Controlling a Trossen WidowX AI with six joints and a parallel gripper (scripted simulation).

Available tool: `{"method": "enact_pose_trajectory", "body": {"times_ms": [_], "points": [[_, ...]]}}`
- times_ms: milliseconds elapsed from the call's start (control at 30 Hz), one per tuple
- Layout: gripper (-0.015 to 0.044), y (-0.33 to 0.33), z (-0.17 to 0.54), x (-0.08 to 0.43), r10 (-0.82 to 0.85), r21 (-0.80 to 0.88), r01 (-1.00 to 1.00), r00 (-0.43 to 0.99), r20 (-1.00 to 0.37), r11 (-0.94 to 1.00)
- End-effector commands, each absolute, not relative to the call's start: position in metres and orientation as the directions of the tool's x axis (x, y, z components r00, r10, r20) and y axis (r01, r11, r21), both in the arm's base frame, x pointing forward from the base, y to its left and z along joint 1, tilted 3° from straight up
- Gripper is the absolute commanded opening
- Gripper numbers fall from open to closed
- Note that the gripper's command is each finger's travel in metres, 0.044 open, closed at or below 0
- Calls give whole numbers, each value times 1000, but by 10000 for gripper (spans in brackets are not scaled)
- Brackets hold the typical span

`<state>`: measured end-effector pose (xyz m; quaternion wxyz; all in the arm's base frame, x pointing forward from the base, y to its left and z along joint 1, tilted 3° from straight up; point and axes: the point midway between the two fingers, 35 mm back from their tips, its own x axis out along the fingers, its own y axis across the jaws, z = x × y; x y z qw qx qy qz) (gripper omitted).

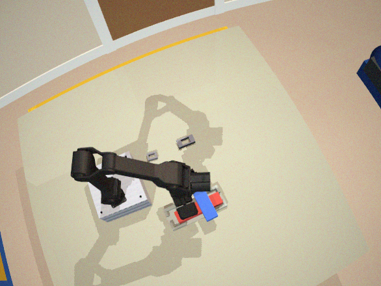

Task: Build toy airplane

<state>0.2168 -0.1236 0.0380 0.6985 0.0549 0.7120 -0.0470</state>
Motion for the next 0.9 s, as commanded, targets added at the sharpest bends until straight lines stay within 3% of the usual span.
{"method": "enact_pose_trajectory", "body": {"times_ms": [0, 500, 600, 867], "points": [[0, -134, 34, 211, 12, 9, 133, -25, -1000, 991], [0, -170, 26, 189, 9, 7, 89, -23, -1000, 996], [65, -170, 26, 189, 9, 7, 89, -23, -1000, 996], [65, -170, 26, 189, 9, 7, 89, -23, -1000, 996]]}}
